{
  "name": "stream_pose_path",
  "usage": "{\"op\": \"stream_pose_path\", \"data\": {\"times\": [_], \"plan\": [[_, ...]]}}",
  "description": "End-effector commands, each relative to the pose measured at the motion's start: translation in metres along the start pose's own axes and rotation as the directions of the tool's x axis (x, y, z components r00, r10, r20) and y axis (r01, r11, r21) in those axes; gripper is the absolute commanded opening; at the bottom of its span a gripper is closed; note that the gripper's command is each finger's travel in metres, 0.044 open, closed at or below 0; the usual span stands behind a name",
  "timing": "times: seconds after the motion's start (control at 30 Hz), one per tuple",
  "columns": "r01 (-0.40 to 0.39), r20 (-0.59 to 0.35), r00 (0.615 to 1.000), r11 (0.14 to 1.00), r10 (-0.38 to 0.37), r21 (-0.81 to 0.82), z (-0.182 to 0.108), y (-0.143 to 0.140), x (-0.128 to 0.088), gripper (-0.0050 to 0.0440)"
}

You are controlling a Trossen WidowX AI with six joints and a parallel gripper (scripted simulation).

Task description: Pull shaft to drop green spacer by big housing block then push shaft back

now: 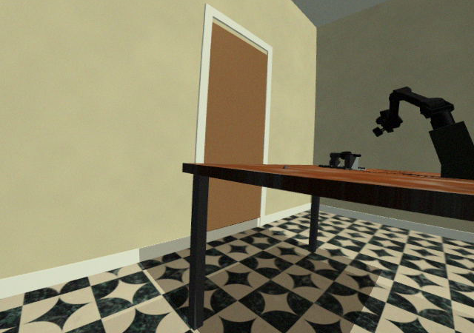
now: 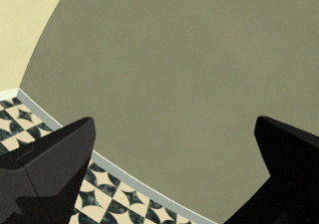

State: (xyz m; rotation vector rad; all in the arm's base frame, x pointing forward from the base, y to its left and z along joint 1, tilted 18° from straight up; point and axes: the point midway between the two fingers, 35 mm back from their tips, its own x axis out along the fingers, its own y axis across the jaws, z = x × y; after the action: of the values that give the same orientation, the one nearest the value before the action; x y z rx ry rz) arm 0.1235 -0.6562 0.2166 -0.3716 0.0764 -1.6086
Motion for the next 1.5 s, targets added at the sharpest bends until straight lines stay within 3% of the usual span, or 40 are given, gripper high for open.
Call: {"op": "stream_pose_path", "data": {"times": [0.0, 0.53, 0.6, 0.67, 0.73, 0.83, 1.03, 1.1, 1.13, 1.17, 1.27, 1.47], "plan": [[0.0, 0.0, 1.0, 1.0, 0.0, 0.0, 0.0, 0.0, 0.0, 0.04], [0.0, 0.0, 1.0, 1.0, 0.0, 0.0, 0.0, 0.0, 0.0, 0.04], [-0.053, -0.036, 0.998, 0.999, 0.053, 0.009, 0.003, 0.018, -0.006, 0.044], [-0.19, -0.117, 0.974, 0.981, 0.194, 0.046, 0.016, 0.066, -0.03, 0.044], [-0.248, -0.173, 0.951, 0.967, 0.255, 0.058, 0.015, 0.085, -0.043, 0.044], [-0.358, -0.243, 0.896, 0.928, 0.372, 0.1, 0.026, 0.123, -0.075, 0.044], [-0.524, -0.385, 0.741, 0.833, 0.55, 0.18, 0.038, 0.177, -0.148, 0.044], [-0.524, -0.385, 0.741, 0.833, 0.55, 0.18, 0.038, 0.177, -0.148, 0.044], [-0.552, -0.453, 0.684, 0.812, 0.572, 0.191, 0.03, 0.184, -0.167, 0.044], [-0.588, -0.458, 0.641, 0.777, 0.616, 0.223, 0.042, 0.196, -0.19, 0.044], [-0.638, -0.529, 0.532, 0.724, 0.661, 0.263, 0.044, 0.209, -0.234, 0.044], [-0.702, -0.651, 0.303, 0.625, 0.696, 0.342, 0.047, 0.216, -0.325, 0.044]]}}
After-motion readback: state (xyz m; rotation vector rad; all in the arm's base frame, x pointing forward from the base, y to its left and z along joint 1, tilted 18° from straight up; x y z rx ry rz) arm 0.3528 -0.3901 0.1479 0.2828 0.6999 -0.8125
